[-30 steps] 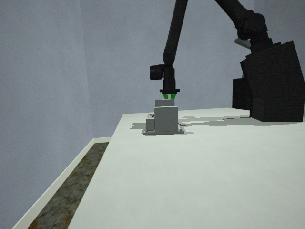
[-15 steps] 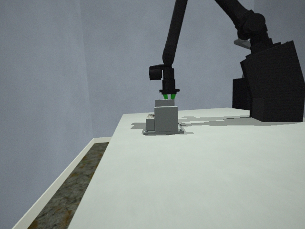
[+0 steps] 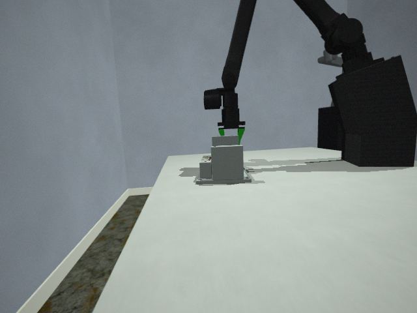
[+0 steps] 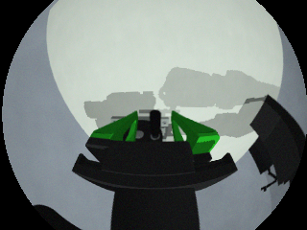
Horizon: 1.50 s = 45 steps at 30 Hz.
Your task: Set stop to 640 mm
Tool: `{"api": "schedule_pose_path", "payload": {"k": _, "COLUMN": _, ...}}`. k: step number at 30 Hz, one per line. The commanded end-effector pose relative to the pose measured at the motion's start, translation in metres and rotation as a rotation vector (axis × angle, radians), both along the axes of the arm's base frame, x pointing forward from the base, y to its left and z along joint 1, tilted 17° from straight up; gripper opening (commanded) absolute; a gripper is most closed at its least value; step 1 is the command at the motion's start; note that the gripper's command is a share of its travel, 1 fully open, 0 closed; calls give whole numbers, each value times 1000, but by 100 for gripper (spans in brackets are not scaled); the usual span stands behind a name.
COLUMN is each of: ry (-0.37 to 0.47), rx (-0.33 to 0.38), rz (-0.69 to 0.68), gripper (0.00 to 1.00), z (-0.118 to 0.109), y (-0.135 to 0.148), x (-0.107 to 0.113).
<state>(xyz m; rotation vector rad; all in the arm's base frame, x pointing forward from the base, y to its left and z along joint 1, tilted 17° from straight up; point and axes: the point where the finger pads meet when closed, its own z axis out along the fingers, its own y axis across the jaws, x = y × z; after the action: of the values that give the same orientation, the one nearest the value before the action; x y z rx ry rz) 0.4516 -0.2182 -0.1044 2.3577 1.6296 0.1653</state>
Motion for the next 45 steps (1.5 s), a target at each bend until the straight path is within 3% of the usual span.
{"api": "schedule_pose_path", "payload": {"k": 1, "ry": 1, "rx": -2, "rz": -10, "gripper": 53, "z": 3, "y": -3, "x": 4}}
{"api": "schedule_pose_path", "payload": {"k": 22, "ry": -1, "rx": -3, "rz": -10, "gripper": 53, "z": 5, "y": -3, "x": 4}}
{"api": "schedule_pose_path", "payload": {"k": 29, "ry": -12, "rx": -8, "rz": -5, "gripper": 53, "z": 36, "y": 5, "x": -3}}
{"api": "schedule_pose_path", "payload": {"k": 35, "ry": -13, "rx": -8, "rz": -1, "gripper": 53, "z": 93, "y": 17, "x": -17}}
{"api": "schedule_pose_path", "payload": {"k": 37, "ry": -33, "rx": -17, "rz": 0, "gripper": 53, "z": 112, "y": 14, "x": -11}}
{"api": "schedule_pose_path", "payload": {"k": 38, "ry": -27, "rx": -15, "rz": -4, "gripper": 53, "z": 112, "y": 14, "x": -15}}
{"api": "schedule_pose_path", "payload": {"k": 40, "ry": 18, "rx": 5, "rz": -6, "gripper": 53, "z": 93, "y": 17, "x": -26}}
{"api": "schedule_pose_path", "payload": {"k": 45, "ry": 16, "rx": 5, "rz": -5, "gripper": 53, "z": 93, "y": 17, "x": -25}}
